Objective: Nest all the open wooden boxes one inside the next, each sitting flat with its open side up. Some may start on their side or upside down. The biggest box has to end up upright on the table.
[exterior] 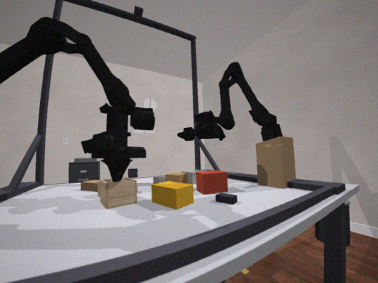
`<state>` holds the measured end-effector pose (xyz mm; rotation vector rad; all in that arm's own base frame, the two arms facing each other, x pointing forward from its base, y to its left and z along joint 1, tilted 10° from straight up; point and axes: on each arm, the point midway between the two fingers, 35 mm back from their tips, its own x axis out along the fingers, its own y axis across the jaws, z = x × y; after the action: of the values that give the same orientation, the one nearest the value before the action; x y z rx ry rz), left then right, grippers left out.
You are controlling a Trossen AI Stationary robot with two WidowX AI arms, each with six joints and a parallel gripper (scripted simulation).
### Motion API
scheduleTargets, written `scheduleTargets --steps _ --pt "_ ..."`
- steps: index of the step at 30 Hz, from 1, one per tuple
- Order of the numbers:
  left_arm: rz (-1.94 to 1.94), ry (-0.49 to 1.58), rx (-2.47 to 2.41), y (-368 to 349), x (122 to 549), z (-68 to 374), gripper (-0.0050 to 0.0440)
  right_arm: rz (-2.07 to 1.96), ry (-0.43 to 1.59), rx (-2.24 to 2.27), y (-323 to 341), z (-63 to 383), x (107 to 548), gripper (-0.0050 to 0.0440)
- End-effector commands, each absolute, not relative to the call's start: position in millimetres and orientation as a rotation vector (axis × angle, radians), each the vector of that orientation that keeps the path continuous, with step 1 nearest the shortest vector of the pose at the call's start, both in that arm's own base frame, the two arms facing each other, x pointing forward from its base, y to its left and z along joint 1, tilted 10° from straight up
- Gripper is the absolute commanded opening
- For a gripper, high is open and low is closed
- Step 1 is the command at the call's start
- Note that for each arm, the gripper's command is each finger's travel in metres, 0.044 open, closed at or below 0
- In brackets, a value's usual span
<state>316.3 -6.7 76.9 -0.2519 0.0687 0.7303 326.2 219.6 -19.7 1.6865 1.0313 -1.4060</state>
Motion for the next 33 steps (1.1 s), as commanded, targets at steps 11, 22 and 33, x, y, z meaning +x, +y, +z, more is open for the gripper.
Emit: scheduleTargets --steps 11,22,33 --pt "0.732 0.061 -0.255 -7 316 79 0.0400 -0.864 1.297 1.237 222 24 335 -0.0013" --pt "0.732 0.061 -0.255 -7 316 79 0.0400 -0.476 1.407 0.821 219 43 332 -0.0050" --pt "0.732 0.061 -0.255 -7 316 79 0.0400 -0.120 1.441 0.425 216 60 329 -0.0050"
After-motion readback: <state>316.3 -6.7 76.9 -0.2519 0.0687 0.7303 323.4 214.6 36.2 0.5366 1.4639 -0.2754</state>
